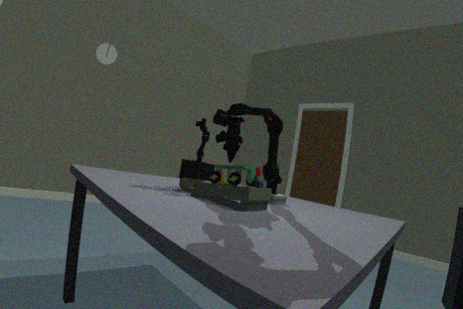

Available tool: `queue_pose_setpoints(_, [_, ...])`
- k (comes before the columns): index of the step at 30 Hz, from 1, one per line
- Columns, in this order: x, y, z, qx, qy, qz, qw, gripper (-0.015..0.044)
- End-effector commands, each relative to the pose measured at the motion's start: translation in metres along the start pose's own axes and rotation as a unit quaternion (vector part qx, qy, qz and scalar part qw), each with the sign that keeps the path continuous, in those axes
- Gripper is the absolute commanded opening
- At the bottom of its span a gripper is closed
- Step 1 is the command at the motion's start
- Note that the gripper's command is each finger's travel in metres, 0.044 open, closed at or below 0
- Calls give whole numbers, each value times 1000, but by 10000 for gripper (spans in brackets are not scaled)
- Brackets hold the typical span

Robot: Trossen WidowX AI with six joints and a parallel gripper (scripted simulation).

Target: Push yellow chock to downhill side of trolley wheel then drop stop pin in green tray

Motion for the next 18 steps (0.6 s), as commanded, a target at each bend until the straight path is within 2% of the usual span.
queue_pose_setpoints(1, [1,-9,21,-71,9,9,997,190])
queue_pose_setpoints(18, [-1,-61,89,-354,6,62,933,190])
Point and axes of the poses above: the point midway between the two fingers, 35 mm back from their tips, its own x axis back along the fingers, its own z axis across the jaws, y = z × x, the point moved 7 cm from there along x, back along the fingers
